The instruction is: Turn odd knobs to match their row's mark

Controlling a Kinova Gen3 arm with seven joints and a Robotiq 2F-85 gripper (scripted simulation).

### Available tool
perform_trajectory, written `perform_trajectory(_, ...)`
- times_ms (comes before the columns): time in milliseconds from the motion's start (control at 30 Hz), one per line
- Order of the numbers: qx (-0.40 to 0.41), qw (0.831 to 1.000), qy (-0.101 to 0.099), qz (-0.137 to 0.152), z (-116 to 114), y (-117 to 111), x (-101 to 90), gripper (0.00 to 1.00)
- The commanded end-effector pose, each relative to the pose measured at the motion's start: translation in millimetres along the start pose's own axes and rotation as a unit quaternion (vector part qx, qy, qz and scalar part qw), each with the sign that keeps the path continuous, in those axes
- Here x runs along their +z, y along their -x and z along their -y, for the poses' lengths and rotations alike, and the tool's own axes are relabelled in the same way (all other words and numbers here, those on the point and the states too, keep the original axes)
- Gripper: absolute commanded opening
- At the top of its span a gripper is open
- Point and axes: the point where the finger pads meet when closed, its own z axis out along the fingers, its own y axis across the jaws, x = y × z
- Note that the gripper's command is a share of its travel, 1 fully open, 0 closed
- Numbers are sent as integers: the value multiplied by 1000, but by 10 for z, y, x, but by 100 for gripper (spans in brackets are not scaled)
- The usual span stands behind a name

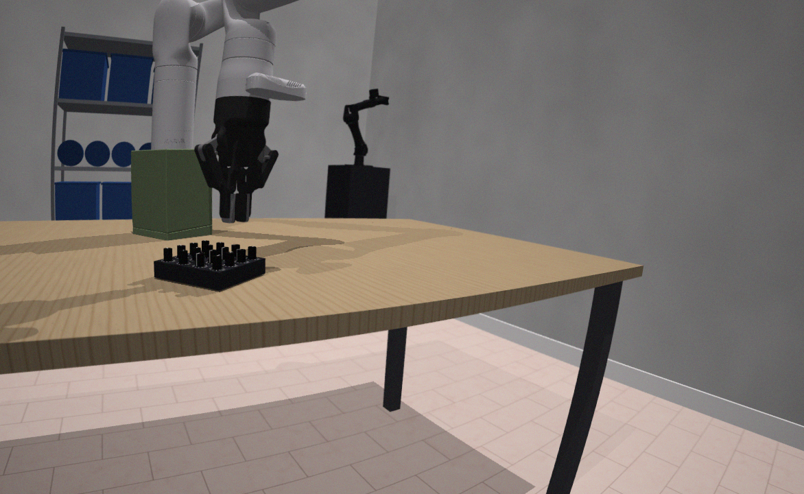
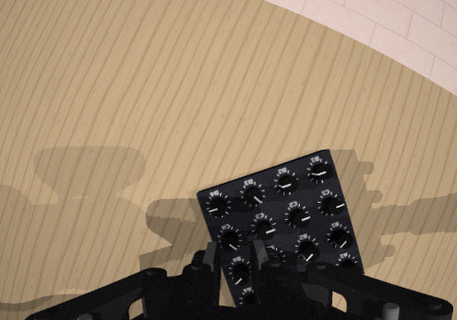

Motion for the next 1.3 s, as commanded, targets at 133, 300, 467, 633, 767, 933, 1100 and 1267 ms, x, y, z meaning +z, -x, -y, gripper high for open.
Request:
perform_trajectory(133, 63, 998, -2, 2, 26, 6, -28, 19)
perform_trajectory(300, 128, 992, -2, 2, 28, 2, -37, 19)
perform_trajectory(467, 200, 980, -2, 2, 29, -1, -47, 19)
perform_trajectory(633, 246, 969, -2, 2, 30, -4, -53, 19)
perform_trajectory(767, 309, 951, -1, 2, 31, -3, -62, 19)
perform_trajectory(933, 390, 921, -1, 2, 33, -8, -74, 19)
perform_trajectory(1100, 455, 891, -1, 2, 34, -9, -84, 19)
perform_trajectory(1267, 518, 856, -1, 2, 35, -10, -94, 19)
